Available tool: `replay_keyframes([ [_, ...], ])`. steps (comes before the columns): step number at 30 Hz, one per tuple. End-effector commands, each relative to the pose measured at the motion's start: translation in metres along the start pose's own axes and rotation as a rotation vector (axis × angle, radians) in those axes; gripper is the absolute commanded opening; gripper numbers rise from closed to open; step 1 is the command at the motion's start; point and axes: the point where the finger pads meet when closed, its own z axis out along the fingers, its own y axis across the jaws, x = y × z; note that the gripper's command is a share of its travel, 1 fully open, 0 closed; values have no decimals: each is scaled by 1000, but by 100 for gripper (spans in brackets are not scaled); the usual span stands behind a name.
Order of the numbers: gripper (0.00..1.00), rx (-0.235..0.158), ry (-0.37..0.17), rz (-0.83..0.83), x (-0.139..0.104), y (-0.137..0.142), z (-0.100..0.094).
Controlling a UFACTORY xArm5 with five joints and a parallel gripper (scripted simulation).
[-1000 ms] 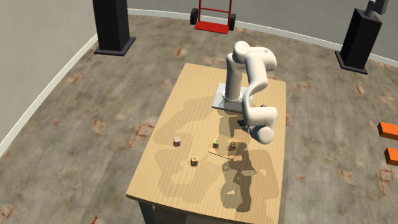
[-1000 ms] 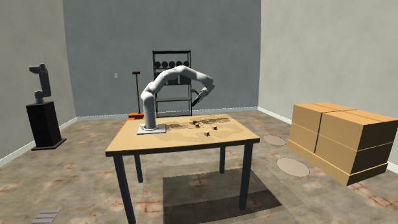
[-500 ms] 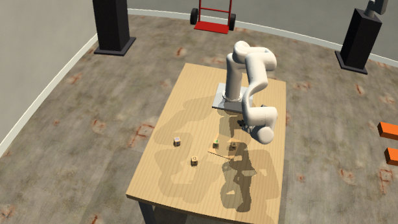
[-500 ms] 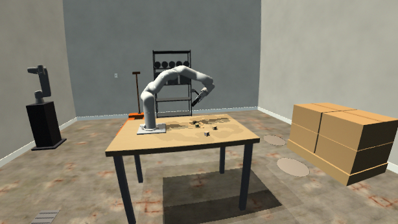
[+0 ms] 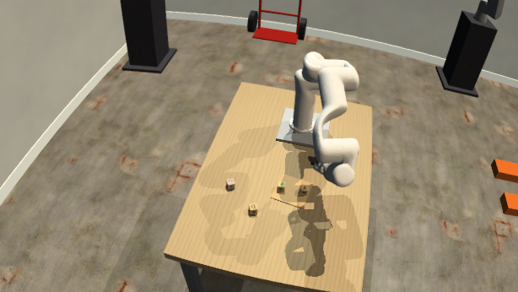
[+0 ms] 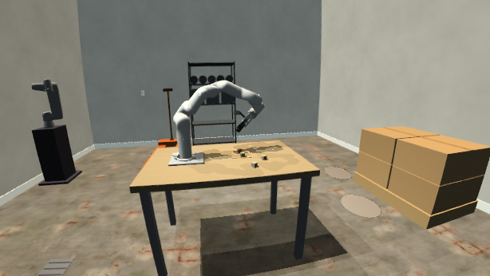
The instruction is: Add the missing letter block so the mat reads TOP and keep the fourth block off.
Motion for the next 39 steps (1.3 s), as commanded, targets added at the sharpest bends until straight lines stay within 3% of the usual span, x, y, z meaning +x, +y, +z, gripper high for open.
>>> replay_keyframes([
  [1, 100, -46, -46, 125, -10, -1, 0],
  [4, 100, -81, -73, 217, -17, -2, 2],
  [6, 100, -81, -73, 217, -17, -2, 2],
  [21, 100, -305, -174, 718, -53, -9, 6],
  [23, 100, -305, -174, 718, -53, -9, 6],
  [24, 100, -350, -182, 804, -59, -11, 7],
  [27, 100, -382, -187, 864, -62, -12, 7],
  [38, 100, -583, -186, 1204, -81, -23, 9],
  [39, 100, -583, -186, 1204, -81, -23, 9],
])
